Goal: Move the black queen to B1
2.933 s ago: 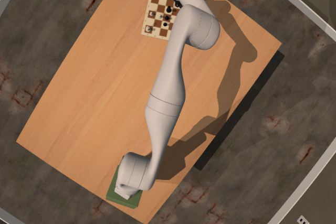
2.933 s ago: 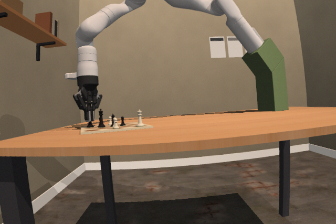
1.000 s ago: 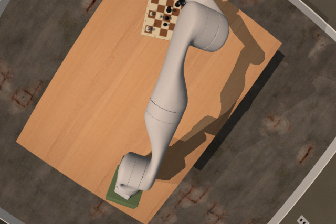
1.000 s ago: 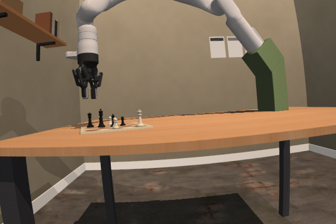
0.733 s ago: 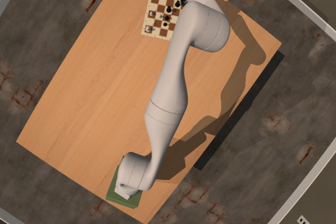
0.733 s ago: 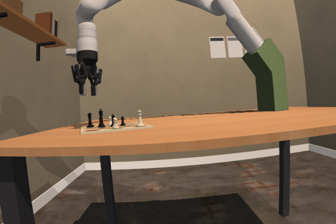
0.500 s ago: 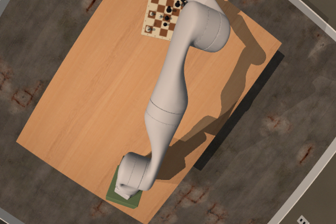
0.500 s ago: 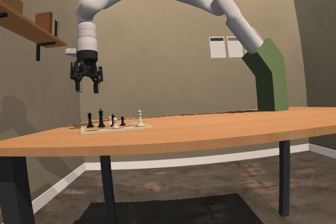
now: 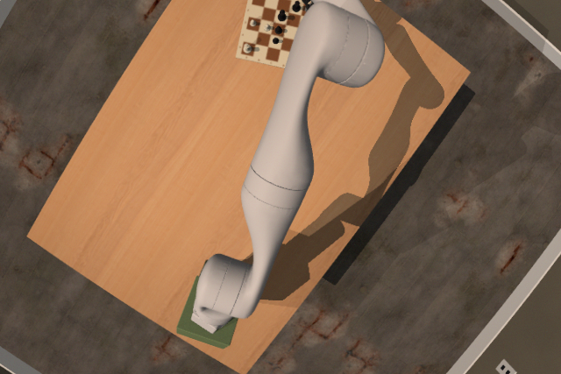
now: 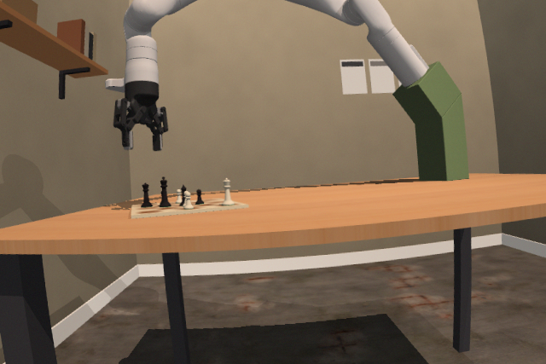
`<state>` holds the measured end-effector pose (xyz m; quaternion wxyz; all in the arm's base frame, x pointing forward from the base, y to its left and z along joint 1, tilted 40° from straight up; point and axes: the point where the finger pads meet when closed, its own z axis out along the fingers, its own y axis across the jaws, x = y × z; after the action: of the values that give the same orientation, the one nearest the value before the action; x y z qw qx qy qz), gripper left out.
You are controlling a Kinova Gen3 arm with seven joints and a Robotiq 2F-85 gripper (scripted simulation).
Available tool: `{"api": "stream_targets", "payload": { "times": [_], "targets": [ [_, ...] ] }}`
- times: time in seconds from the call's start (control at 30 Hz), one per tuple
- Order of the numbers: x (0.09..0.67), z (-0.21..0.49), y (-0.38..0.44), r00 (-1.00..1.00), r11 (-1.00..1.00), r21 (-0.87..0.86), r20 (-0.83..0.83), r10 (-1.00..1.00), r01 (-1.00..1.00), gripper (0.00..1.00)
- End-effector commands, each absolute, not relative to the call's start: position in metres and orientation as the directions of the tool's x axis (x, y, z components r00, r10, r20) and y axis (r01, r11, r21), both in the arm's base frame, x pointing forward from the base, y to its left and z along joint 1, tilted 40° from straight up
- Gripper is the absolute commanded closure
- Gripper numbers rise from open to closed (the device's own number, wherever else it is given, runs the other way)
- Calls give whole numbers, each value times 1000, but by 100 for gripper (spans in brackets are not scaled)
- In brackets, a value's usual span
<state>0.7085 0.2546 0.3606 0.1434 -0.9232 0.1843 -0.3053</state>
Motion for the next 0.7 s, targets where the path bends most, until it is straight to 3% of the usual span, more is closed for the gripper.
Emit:
{"api": "stream_targets", "payload": {
  "times": [0.0, 0.67],
  "targets": [
    [707, 364, 255, 744, -891, -379, 513, -428, -251, 0],
    [673, 407, 246, 744, -891, -379, 513, -428, -251, 0]
  ]
}}
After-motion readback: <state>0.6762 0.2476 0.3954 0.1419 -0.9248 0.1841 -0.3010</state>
